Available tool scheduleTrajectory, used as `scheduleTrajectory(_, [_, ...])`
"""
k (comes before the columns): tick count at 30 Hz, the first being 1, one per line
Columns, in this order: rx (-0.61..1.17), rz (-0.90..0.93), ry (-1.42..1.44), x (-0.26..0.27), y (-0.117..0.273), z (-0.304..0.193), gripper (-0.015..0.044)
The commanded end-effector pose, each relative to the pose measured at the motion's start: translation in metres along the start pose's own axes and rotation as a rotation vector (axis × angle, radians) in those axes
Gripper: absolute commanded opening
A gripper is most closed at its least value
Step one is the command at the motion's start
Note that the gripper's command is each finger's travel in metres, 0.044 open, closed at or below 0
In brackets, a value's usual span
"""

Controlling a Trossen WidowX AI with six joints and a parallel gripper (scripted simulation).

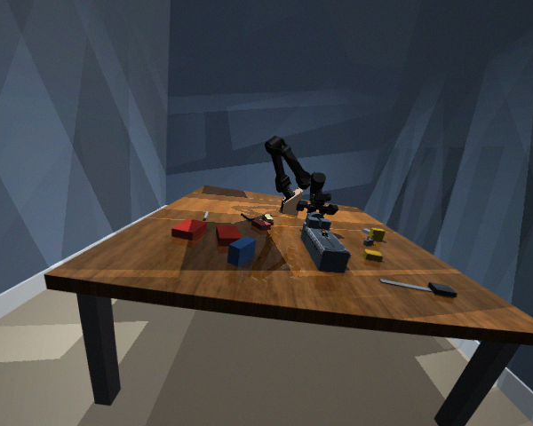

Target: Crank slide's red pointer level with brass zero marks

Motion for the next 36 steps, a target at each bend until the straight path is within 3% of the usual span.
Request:
scheduleTrajectory(1, [-0.013,0.000,0.001,0.000,0.007,0.006,0.0000])
scheduleTrajectory(36, [-0.012,-0.001,0.002,-0.034,0.025,0.021,0.0000])
Point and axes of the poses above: the point midway between the two fingers, 35 mm back from their tips, its own y axis back along the fingers, its own x axis across the jaws, z = x × y, the point moved 4 cm from there along y, back along the fingers, and after that the axes turned 8 degrees about y, right-handed, at the moved point
